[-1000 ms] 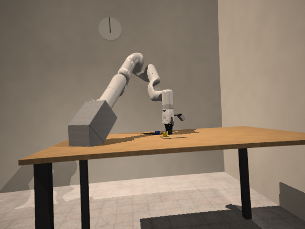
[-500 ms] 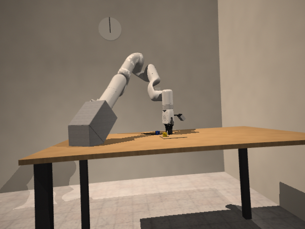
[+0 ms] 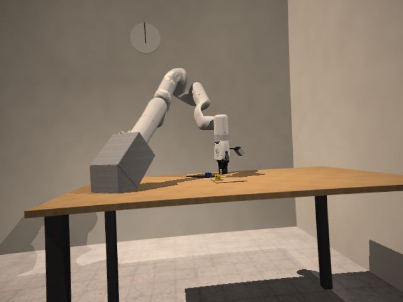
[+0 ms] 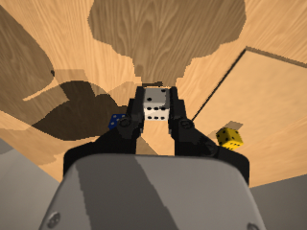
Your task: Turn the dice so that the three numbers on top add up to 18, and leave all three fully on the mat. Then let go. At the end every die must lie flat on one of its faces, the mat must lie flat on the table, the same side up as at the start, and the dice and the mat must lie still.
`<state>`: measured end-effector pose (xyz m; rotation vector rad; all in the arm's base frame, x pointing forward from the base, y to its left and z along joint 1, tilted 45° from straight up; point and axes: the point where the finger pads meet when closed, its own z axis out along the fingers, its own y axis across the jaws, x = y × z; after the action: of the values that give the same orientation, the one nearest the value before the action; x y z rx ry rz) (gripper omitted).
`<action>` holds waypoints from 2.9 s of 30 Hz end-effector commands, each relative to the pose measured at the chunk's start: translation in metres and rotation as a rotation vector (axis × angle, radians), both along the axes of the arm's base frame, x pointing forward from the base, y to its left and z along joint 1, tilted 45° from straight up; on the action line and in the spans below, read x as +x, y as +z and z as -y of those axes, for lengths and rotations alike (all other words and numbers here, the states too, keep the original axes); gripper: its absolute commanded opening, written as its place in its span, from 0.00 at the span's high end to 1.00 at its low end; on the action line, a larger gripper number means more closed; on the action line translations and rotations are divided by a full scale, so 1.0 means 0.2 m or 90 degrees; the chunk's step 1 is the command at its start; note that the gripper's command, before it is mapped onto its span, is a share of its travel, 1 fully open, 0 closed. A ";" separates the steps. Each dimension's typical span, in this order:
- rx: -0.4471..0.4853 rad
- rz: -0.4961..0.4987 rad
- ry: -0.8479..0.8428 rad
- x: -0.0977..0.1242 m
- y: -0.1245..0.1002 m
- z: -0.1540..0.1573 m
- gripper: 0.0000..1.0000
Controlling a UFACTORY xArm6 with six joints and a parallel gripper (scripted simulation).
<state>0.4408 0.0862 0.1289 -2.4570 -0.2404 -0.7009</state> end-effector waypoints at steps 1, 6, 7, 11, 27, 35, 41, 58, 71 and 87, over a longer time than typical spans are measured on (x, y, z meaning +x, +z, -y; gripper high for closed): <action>0.000 0.001 0.000 -0.06 0.11 0.09 0.79; 0.000 0.001 0.000 -0.14 0.23 0.19 0.79; 0.000 0.001 0.000 -0.15 0.25 0.20 0.79; 0.000 0.001 0.000 -0.16 0.28 0.22 0.79; 0.029 -0.050 -0.058 -0.14 0.14 0.46 0.79; 0.089 -0.117 -0.146 -0.15 -0.11 0.79 0.79; 0.090 -0.118 -0.147 -0.15 -0.11 0.79 0.79; 0.090 -0.118 -0.147 -0.12 -0.17 0.74 0.79; 0.090 -0.118 -0.147 -0.01 -0.35 0.60 0.79; 0.090 -0.118 -0.147 0.06 -0.45 0.52 0.79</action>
<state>0.4505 -0.0176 0.0394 -2.4151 0.1617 -0.5543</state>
